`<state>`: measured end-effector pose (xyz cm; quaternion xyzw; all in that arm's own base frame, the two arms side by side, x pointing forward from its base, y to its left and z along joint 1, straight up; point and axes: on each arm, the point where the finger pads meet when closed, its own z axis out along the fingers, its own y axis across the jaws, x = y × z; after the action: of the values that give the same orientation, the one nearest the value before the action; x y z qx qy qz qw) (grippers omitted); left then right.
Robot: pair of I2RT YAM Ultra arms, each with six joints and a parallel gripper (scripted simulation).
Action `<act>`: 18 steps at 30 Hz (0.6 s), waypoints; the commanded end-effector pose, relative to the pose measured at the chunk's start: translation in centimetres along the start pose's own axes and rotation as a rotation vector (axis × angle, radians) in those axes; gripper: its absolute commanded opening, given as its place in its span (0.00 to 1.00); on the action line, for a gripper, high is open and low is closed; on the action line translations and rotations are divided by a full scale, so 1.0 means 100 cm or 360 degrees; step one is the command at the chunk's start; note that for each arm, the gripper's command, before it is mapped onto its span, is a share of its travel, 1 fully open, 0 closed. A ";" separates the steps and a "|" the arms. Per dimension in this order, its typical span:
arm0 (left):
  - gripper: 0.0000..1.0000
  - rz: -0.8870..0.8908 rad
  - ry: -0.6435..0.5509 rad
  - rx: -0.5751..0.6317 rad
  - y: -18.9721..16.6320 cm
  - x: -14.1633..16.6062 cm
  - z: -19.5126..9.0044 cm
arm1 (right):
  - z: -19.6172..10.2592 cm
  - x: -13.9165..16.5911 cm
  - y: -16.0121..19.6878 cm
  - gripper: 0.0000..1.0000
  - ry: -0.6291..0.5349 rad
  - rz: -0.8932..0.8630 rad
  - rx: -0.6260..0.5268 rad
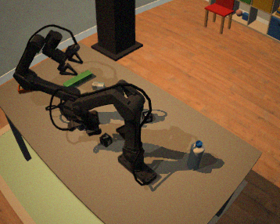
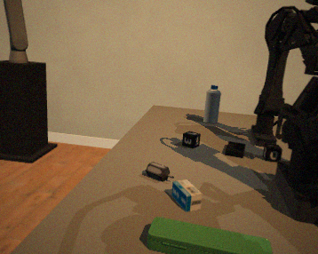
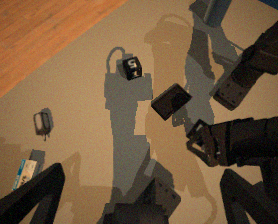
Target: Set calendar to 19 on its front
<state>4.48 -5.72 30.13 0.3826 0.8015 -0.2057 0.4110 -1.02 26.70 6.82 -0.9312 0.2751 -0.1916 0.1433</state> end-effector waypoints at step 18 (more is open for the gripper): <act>1.00 0.0001 0.0003 0.0001 0.000 0.002 -0.003 | -0.002 0.004 0.055 0.69 0.0273 -0.1098 -0.0102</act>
<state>4.48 -5.72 30.13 0.3826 0.8015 -0.2057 0.4110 -3.21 22.10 4.63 -0.9553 -0.0201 -0.2945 0.0160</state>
